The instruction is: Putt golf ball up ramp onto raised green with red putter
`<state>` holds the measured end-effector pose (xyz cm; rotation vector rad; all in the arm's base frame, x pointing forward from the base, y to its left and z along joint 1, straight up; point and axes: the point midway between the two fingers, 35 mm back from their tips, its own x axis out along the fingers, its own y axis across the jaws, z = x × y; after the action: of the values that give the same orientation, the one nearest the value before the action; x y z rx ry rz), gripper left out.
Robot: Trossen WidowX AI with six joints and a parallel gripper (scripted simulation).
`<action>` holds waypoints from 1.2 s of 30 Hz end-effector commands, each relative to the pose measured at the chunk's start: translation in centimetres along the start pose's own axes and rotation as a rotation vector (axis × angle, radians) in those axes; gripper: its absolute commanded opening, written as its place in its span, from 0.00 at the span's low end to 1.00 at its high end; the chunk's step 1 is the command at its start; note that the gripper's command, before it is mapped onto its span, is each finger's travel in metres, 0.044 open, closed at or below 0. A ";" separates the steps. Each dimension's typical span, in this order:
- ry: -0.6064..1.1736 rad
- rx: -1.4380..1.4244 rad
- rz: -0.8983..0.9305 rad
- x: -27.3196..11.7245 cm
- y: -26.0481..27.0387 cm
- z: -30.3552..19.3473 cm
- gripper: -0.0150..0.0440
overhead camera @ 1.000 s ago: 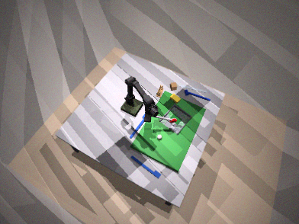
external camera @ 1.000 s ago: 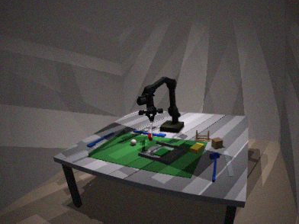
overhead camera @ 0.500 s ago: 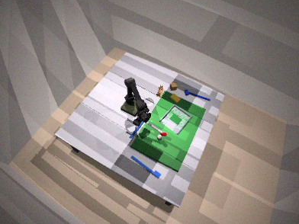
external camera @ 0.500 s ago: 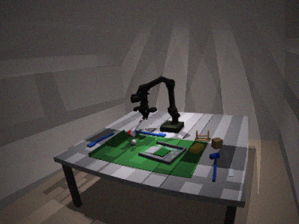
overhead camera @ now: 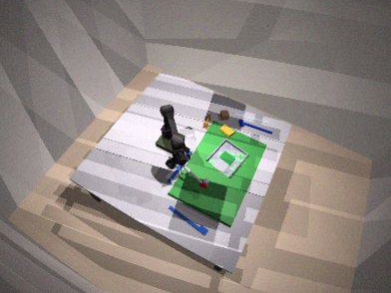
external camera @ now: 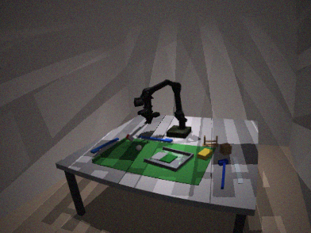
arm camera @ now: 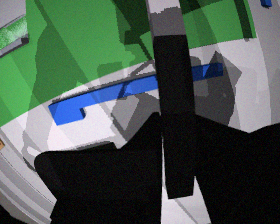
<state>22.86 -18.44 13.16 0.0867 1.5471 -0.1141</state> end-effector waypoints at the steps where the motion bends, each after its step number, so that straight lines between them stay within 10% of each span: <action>1: 0.002 0.008 -0.001 1.4 -0.1 0.0 0.25; 36: 0.005 0.001 0.003 5.5 0.1 -0.1 0.25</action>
<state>22.81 -18.42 7.56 0.0916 1.5543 -0.1110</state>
